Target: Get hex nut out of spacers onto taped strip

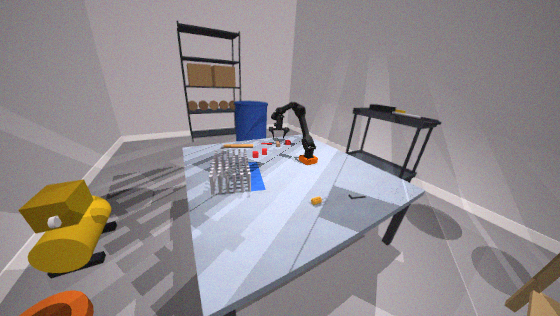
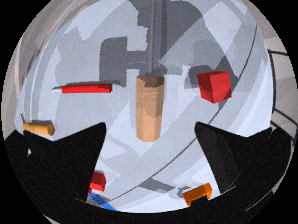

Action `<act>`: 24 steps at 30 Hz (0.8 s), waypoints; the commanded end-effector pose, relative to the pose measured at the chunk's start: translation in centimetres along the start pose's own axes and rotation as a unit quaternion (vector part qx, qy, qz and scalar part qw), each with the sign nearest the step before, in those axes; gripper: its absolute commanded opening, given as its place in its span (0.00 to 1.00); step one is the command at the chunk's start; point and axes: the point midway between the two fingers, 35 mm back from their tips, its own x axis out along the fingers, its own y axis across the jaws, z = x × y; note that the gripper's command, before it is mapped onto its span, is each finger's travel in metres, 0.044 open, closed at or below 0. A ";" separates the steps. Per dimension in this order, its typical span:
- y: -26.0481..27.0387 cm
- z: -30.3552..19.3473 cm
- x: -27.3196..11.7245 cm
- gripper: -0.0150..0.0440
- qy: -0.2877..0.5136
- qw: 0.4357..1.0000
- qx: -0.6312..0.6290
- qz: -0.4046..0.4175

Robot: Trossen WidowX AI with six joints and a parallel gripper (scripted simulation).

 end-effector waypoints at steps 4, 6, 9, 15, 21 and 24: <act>0.1 0.1 0.2 1.00 -0.039 0.974 -0.222 -0.014; 0.2 0.1 0.3 1.00 -0.055 0.945 -0.321 -0.026; 0.3 0.1 0.5 1.00 -0.074 0.883 -0.461 -0.049; 0.4 -0.1 0.6 1.00 -0.094 0.698 -0.701 -0.110; 0.4 -0.4 0.5 1.00 -0.082 0.453 -0.869 -0.182; 0.3 -0.6 0.5 1.00 -0.063 0.316 -0.921 -0.217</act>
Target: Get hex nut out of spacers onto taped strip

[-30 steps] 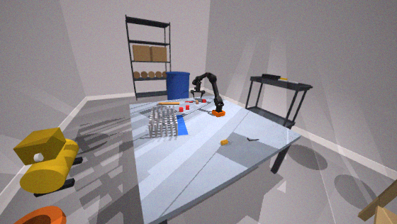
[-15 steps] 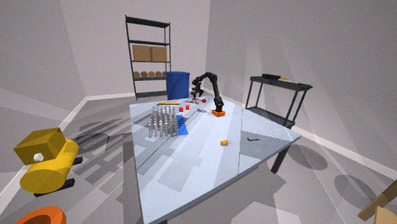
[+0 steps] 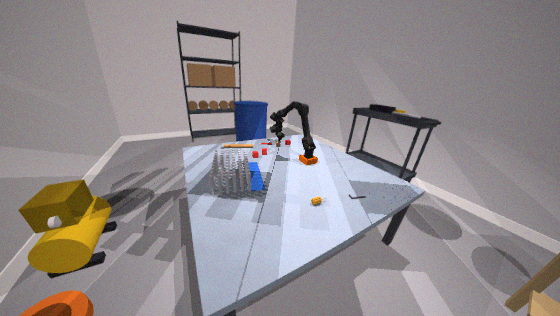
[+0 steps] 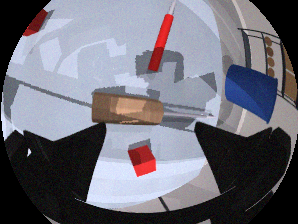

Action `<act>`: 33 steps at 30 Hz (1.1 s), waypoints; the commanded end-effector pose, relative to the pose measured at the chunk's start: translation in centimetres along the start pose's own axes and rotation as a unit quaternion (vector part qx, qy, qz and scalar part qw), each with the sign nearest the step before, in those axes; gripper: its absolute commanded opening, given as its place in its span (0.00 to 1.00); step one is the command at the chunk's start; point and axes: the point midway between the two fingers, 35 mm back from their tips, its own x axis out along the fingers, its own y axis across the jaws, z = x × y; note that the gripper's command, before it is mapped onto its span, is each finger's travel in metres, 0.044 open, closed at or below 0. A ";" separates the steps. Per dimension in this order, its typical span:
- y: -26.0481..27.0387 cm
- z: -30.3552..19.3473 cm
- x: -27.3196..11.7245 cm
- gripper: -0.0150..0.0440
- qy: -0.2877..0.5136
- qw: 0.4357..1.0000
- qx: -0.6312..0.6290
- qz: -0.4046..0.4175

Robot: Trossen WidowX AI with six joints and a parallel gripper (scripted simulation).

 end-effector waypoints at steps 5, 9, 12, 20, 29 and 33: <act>1.1 -0.2 -0.7 1.00 0.077 0.835 -0.539 -0.078; 1.3 -0.3 -0.9 1.00 0.097 0.774 -0.621 -0.080; 1.3 -0.3 -0.9 1.00 0.097 0.773 -0.622 -0.080; 1.3 -0.3 -0.9 1.00 0.097 0.773 -0.622 -0.080; 1.3 -0.3 -0.9 0.73 0.097 0.773 -0.622 -0.080; 1.3 -0.3 -0.9 0.73 0.097 0.773 -0.622 -0.080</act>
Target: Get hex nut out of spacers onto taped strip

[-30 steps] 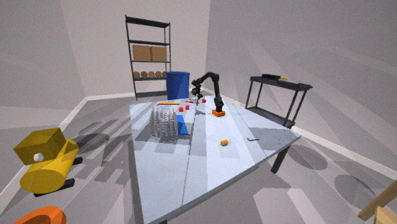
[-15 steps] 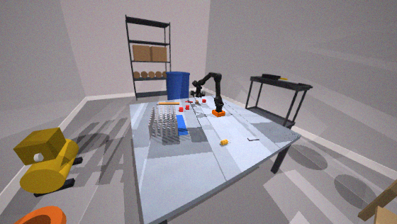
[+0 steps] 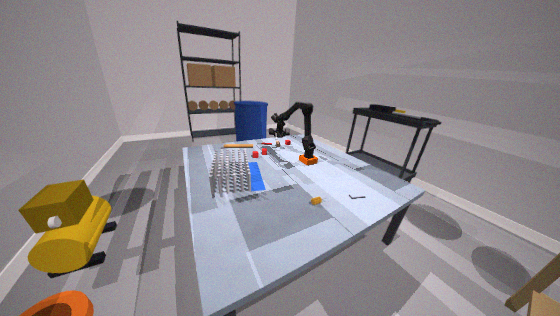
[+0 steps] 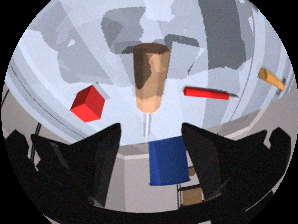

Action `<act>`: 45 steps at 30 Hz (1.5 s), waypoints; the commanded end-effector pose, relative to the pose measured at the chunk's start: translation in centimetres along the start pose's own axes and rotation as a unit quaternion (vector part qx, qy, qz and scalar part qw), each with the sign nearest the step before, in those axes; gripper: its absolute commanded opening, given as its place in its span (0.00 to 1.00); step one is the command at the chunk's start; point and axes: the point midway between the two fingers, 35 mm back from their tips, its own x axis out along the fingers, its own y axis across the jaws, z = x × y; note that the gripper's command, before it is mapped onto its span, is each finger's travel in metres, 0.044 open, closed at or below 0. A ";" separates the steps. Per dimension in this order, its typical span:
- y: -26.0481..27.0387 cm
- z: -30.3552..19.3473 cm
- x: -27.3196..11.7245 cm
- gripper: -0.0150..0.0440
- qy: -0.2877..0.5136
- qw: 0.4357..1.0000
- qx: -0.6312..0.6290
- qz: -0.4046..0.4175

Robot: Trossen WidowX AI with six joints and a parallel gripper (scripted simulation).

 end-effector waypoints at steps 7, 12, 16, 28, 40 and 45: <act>0.0 0.3 0.5 0.73 0.001 1.000 -0.003 0.001; 0.0 0.7 1.2 0.73 0.001 1.000 -0.003 0.001; -0.1 1.1 1.8 0.73 0.001 1.000 -0.003 0.001; -0.1 2.2 3.4 0.73 0.001 1.000 -0.003 0.001; 0.0 3.3 4.9 0.73 0.001 1.000 -0.003 0.001; 0.1 3.8 5.5 0.73 0.001 1.000 -0.003 0.001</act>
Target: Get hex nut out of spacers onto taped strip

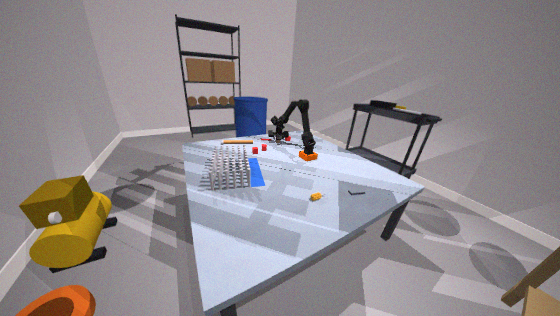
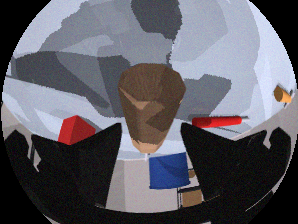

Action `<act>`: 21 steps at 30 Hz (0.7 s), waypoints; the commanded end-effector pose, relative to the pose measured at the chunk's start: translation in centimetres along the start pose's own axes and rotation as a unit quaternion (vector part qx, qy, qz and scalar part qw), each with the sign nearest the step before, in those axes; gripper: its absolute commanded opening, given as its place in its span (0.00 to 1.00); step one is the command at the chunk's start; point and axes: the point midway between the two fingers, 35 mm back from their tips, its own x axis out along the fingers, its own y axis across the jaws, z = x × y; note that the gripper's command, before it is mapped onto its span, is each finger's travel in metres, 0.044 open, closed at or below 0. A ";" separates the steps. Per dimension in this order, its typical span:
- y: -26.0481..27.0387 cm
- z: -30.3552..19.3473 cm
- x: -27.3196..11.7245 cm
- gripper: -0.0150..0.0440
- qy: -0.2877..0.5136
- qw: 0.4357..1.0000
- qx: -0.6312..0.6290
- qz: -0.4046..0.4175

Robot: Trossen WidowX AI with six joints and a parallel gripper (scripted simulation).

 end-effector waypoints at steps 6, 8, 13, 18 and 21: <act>0.3 0.8 0.7 0.64 -0.003 1.000 -0.004 0.004; 0.3 0.8 0.7 0.58 -0.003 1.000 -0.004 0.004; 0.3 0.8 0.7 0.53 -0.003 1.000 -0.004 0.004; 0.2 0.5 0.5 0.40 -0.003 1.000 -0.004 0.004; -0.2 -0.8 -0.8 0.27 -0.003 1.000 -0.004 0.004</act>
